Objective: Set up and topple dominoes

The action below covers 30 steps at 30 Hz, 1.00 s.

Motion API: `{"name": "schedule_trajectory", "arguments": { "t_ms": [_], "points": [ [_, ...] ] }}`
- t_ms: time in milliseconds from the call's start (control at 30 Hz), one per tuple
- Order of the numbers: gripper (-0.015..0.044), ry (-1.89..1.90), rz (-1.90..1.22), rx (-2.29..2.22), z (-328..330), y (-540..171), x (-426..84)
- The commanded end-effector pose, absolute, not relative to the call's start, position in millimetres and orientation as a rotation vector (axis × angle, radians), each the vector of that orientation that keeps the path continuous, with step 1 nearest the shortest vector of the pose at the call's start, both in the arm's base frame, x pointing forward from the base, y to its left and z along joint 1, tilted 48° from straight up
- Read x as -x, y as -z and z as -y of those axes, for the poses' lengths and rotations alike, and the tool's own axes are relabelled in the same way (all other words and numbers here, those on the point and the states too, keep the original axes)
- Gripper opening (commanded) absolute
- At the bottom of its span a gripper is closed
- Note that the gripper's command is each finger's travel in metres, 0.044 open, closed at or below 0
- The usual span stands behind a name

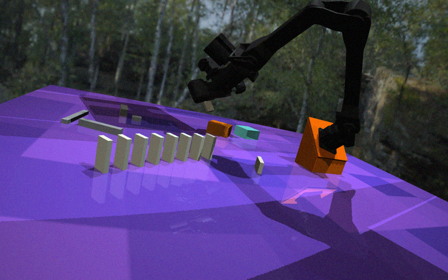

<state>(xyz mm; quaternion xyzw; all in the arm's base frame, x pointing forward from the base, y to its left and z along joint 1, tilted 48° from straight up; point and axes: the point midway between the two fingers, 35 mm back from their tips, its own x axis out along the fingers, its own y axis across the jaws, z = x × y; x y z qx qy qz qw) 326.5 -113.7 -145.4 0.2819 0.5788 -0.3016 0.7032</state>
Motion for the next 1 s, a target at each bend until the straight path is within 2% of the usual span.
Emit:
{"name": "schedule_trajectory", "arguments": {
  "t_ms": [0, 967],
  "points": [
    [0.0107, 0.697, -1.227, -0.619, 113.4, 141.0, -326.0],
    [0.0107, 0.805, -0.711, -0.625, 99.6, 92.0, -307.3]
  ]
}}
